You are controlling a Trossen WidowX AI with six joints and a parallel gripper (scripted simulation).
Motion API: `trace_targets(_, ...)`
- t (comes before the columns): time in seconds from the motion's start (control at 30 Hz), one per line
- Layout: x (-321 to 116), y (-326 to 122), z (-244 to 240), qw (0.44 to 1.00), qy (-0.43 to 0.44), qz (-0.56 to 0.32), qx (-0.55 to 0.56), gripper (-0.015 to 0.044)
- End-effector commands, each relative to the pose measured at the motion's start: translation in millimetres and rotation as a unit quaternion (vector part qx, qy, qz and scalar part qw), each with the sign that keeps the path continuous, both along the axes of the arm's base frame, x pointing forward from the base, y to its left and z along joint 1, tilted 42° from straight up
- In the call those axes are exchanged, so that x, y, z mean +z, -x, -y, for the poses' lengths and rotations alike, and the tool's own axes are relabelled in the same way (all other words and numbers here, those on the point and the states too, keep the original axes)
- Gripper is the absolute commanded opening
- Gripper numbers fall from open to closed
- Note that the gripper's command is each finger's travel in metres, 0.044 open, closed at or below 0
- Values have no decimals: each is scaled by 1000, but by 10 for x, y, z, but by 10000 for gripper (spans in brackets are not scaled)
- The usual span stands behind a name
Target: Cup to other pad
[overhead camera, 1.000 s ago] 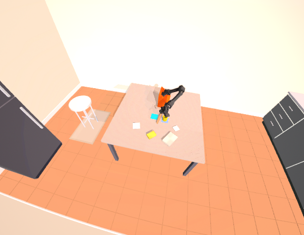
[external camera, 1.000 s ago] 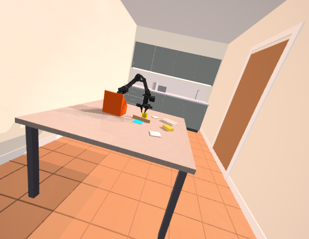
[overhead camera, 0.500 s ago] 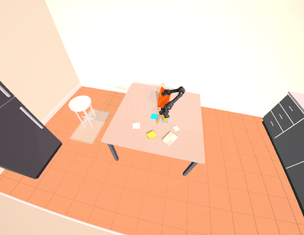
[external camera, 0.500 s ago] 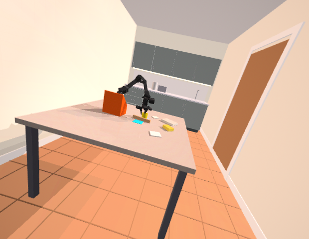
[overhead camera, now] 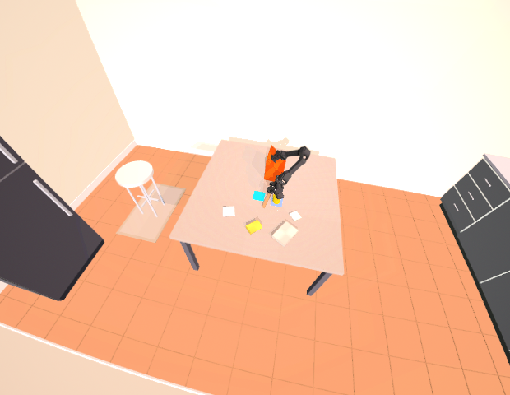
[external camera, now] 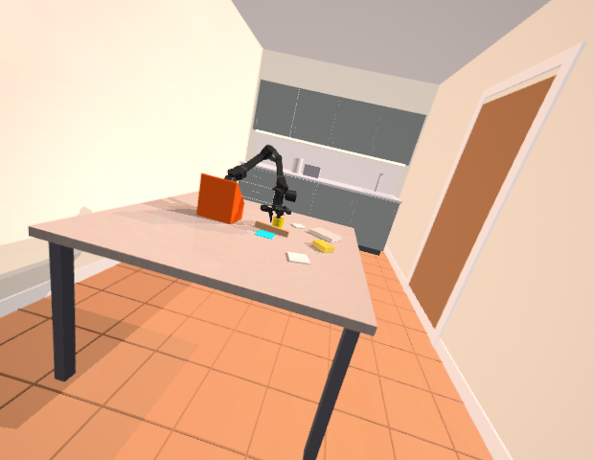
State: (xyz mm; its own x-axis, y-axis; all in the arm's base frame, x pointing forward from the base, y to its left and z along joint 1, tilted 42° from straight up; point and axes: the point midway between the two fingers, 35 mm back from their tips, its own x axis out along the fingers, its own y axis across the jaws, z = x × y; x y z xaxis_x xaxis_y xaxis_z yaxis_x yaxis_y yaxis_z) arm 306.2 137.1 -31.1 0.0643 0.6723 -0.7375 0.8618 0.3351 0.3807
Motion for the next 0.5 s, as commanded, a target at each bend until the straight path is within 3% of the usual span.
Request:
trace_targets(0.0,3,-2,2,1000,0,0,0,120)
trace_targets(0.47,3,-2,2,1000,0,0,0,27)
